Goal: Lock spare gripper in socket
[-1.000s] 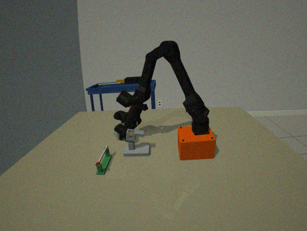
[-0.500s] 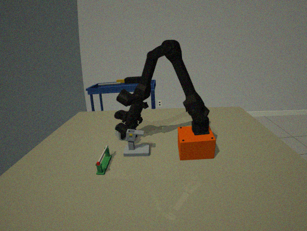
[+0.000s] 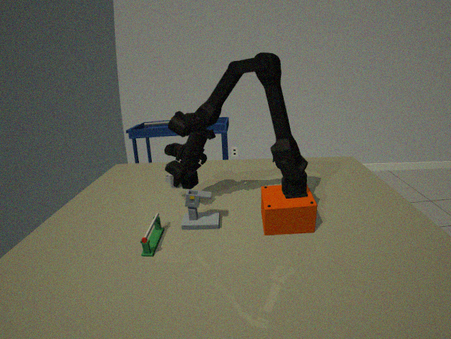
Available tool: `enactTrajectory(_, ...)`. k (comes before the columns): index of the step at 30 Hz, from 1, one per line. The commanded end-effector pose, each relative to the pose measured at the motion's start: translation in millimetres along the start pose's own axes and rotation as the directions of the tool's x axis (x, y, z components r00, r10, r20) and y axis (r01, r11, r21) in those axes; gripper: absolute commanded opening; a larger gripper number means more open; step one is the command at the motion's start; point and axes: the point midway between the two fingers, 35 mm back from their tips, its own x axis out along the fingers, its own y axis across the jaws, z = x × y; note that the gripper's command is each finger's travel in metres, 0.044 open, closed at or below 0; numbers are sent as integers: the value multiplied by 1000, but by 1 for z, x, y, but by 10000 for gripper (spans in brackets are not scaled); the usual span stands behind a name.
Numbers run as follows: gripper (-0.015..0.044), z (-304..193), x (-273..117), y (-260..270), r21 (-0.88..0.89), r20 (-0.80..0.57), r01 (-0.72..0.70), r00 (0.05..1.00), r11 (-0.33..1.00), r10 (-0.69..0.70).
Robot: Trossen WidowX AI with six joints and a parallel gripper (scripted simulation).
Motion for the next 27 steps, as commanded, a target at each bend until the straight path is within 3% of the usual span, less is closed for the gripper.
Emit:
enactTrajectory(1, 0, 16, -20, 0, -5, 29, -1, 1000, 1000, 1)
enactTrajectory(8, 0, 24, -43, 1, -5, 29, -1, 1000, 1000, 1)
enactTrajectory(20, 0, 17, -38, 1, 1, 10, 0, 1000, 1000, 0)
enactTrajectory(27, 0, 4, -38, 8, 76, -65, -61, 996, 995, 67)
